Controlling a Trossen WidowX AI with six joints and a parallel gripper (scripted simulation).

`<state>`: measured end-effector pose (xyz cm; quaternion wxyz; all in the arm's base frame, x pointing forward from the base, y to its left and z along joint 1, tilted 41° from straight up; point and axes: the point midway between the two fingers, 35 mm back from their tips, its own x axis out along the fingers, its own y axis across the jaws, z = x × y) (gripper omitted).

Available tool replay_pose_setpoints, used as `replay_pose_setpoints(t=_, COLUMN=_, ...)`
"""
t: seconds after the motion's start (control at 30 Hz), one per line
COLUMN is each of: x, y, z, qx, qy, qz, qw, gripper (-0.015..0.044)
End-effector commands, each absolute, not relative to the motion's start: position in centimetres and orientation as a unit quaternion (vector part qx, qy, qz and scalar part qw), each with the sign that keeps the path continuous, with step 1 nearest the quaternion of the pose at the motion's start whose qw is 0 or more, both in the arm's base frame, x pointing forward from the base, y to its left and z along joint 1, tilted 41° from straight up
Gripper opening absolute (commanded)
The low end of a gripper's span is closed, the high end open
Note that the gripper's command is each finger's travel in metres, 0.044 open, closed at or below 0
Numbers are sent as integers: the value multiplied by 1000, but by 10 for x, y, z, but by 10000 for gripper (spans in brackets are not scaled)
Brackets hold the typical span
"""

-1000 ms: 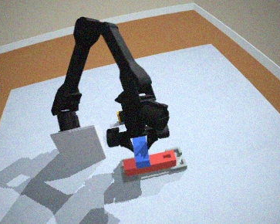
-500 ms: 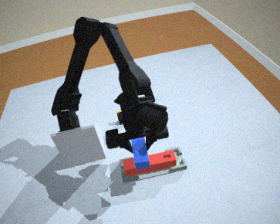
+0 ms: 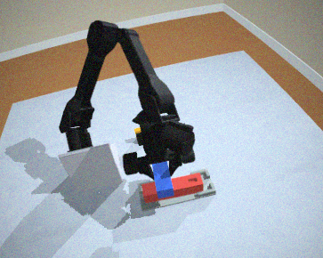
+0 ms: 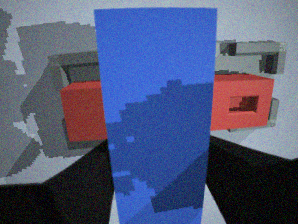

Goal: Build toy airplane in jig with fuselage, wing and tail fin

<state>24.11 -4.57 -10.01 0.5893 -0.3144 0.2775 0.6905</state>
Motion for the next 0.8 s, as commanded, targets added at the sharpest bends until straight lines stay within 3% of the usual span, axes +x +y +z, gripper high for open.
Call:
replay_pose_setpoints(t=0.0, x=240, y=-41, z=-105, qx=-311, qy=278, qz=691, qw=591, gripper=196)
replay_pose_setpoints(t=0.77, x=236, y=-26, z=-122, qx=-310, qy=277, qz=691, qw=591, gripper=196)
